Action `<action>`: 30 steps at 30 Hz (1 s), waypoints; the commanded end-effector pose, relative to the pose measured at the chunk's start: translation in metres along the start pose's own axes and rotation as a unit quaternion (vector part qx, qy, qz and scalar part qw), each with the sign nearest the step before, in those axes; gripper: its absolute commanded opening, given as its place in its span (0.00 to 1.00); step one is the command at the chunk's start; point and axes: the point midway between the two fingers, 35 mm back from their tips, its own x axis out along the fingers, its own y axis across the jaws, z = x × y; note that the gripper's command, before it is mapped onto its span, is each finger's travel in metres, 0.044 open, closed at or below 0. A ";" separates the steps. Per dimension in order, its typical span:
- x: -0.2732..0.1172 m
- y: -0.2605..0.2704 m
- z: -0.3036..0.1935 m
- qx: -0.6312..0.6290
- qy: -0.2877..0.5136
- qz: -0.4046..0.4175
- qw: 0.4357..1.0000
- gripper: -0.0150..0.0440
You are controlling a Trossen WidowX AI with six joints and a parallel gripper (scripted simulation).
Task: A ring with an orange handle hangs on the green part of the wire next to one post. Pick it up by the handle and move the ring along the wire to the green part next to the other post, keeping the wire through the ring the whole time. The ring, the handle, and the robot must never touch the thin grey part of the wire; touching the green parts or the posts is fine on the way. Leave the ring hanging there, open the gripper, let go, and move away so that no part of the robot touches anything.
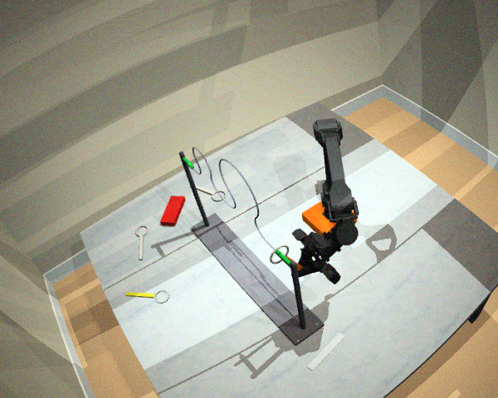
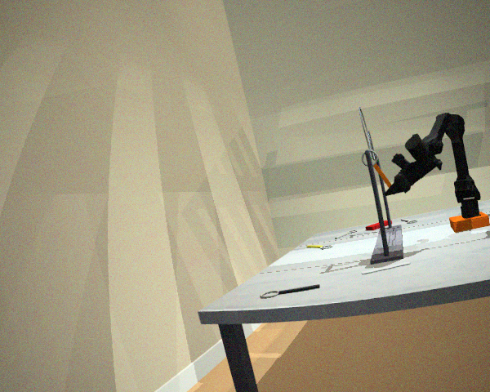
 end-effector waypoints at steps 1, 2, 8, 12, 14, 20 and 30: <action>0.000 0.003 -0.001 0.001 -0.001 -0.001 1.000 0.00; 0.001 0.003 -0.002 0.001 -0.001 -0.001 1.000 0.00; 0.004 0.003 -0.010 0.001 -0.001 -0.001 1.000 0.00; 0.007 0.003 -0.015 0.001 -0.001 -0.001 1.000 0.00; 0.007 0.003 -0.015 0.001 -0.001 -0.001 1.000 0.00; 0.007 0.003 -0.015 0.001 -0.001 -0.001 1.000 0.00; 0.007 0.003 -0.015 0.001 -0.001 -0.001 1.000 0.00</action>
